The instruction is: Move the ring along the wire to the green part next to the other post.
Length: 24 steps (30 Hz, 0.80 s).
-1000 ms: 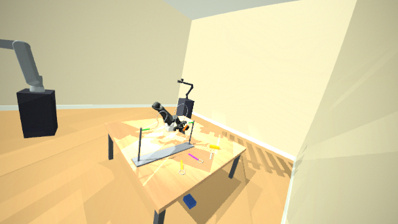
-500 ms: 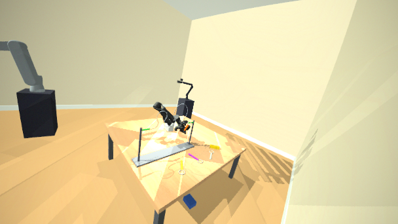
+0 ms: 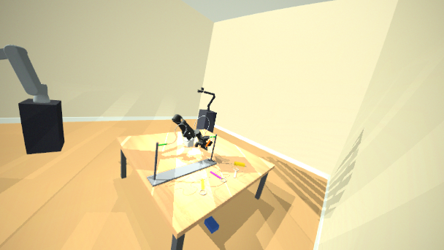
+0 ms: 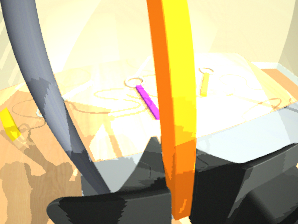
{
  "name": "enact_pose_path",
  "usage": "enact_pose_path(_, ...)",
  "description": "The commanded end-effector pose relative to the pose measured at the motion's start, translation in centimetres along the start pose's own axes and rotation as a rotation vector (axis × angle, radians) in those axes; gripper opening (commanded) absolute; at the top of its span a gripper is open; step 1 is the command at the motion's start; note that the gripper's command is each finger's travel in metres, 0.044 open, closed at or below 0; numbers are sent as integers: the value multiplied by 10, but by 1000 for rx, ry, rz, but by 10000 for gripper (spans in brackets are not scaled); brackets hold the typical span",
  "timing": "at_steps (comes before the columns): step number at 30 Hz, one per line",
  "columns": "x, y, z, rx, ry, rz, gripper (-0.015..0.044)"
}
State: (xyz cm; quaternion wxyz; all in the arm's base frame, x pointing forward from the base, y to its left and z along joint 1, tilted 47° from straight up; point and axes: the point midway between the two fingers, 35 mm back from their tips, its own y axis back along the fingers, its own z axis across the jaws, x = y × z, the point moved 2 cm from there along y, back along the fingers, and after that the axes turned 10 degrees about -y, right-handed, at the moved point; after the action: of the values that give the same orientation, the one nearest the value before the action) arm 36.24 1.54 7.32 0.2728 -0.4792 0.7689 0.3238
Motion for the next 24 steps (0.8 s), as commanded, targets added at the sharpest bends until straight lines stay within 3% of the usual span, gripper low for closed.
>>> enact_pose_path(1, 4, -1, 1, -6, 4, -4, -150)
enact_pose_path(21, 4, -1, 1, -6, 4, -4, -150)
enact_pose_path(24, 3, -1, 0, -3, 0, -3, -71)
